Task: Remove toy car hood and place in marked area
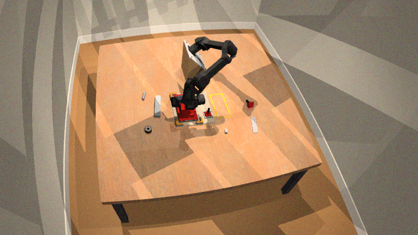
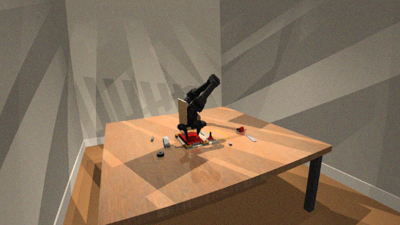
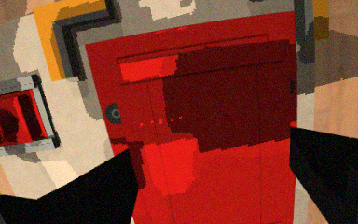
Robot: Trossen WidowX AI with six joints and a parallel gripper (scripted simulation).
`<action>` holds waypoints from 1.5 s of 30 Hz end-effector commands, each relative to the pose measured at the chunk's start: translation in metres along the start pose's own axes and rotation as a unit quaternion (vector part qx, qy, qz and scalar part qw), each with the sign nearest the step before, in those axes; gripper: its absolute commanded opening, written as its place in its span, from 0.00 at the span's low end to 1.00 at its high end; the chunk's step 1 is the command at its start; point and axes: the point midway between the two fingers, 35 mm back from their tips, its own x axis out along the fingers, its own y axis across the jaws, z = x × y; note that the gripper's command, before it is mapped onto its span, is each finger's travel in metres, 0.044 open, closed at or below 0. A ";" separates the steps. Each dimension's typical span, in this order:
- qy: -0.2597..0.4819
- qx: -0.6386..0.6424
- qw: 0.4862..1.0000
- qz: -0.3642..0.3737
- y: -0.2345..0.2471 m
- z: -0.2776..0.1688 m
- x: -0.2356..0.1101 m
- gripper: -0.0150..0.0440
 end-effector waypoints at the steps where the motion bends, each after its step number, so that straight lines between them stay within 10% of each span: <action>1: 0.000 -0.001 1.000 -0.001 0.000 0.001 -0.003 0.28; 45: -0.001 -0.001 1.000 -0.003 -0.001 0.002 -0.060 0.25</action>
